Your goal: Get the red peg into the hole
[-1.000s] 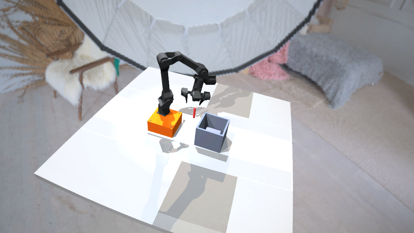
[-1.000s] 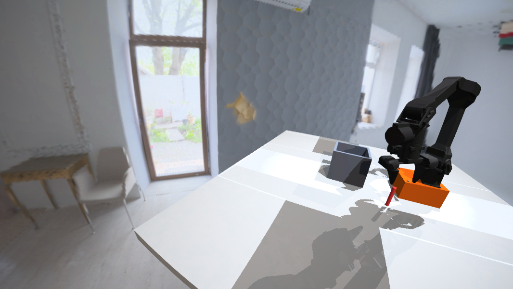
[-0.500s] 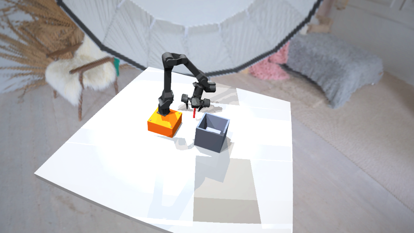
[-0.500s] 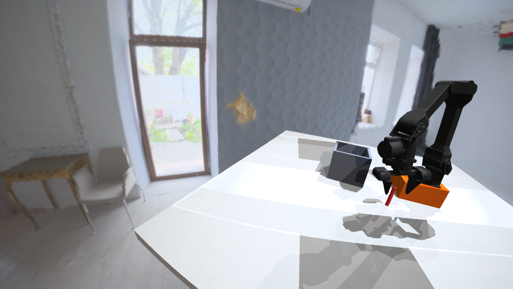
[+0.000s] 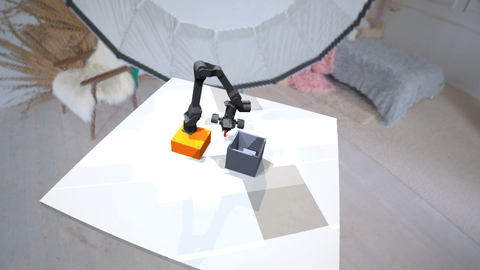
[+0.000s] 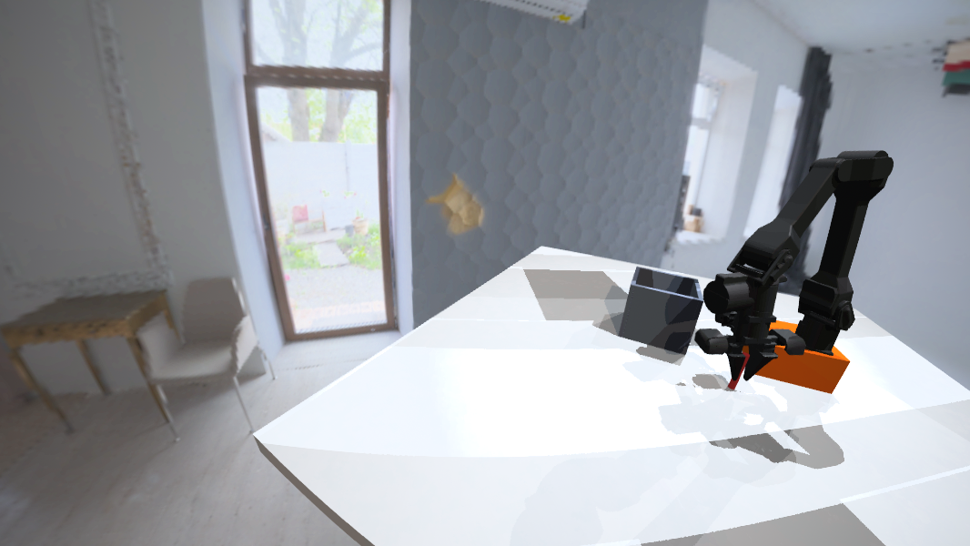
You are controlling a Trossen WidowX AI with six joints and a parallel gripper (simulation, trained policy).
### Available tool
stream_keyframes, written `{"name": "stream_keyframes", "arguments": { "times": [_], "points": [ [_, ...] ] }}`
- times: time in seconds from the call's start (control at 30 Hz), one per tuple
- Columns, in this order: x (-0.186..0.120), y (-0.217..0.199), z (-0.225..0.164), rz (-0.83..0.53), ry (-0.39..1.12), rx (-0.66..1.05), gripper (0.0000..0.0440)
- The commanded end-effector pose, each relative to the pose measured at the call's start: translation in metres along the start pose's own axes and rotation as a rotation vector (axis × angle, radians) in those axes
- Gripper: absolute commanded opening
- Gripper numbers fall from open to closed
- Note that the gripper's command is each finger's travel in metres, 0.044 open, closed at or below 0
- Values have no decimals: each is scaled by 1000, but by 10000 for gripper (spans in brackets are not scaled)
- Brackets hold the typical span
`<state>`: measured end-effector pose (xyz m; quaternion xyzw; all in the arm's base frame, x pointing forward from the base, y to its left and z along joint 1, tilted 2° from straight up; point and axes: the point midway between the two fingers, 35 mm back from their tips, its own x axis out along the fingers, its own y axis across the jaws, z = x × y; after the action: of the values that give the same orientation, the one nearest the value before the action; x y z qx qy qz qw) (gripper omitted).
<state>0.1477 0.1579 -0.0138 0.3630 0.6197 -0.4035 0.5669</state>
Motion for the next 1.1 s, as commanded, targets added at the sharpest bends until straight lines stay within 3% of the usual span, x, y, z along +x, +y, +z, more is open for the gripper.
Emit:
{"name": "stream_keyframes", "arguments": {
  "times": [0.0,0.03,0.3,1.07],
  "points": [
    [3,3,-1,3,11,-13,33],
    [3,5,-2,6,14,-16,15],
    [-12,16,-9,60,57,21,1],
    [-88,56,-18,264,154,54,0]
  ]
}}
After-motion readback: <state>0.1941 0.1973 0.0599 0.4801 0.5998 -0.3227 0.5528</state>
